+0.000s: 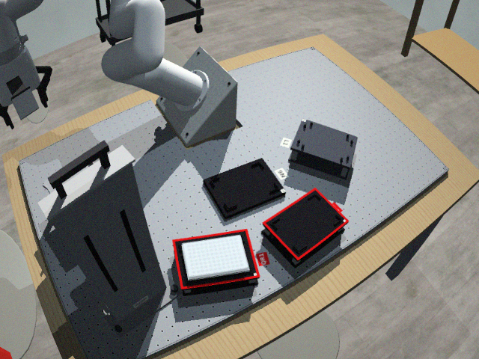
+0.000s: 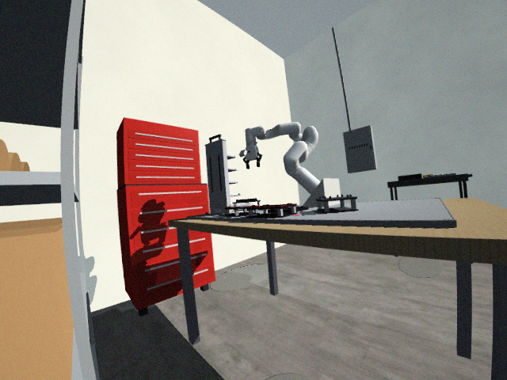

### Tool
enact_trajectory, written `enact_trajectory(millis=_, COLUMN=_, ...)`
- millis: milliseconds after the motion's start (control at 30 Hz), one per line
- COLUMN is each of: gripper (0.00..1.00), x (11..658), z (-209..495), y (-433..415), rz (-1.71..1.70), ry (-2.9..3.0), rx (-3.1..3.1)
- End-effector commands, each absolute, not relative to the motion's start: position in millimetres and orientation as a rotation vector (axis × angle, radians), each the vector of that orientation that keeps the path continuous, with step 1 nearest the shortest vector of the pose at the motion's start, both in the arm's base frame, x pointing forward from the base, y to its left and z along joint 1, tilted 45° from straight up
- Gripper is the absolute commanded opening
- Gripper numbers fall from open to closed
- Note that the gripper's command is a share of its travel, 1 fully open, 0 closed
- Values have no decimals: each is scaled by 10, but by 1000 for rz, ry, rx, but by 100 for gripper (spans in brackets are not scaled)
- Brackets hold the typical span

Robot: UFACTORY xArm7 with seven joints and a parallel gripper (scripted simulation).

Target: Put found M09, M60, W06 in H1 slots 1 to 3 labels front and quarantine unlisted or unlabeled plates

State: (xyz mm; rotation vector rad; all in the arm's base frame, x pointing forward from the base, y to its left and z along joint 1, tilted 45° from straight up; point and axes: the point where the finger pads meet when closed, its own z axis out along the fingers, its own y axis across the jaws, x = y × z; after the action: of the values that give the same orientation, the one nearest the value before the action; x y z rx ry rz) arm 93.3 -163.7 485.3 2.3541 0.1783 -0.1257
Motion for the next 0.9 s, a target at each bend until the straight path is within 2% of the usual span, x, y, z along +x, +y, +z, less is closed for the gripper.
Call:
enact_trajectory(millis=0, gripper=100, x=941, z=4978, y=-1520, rz=-125, ry=178, rx=2352)
enact_trajectory(millis=867, gripper=100, x=969, z=5495, y=-1002, rz=-125, ry=178, rx=2352)
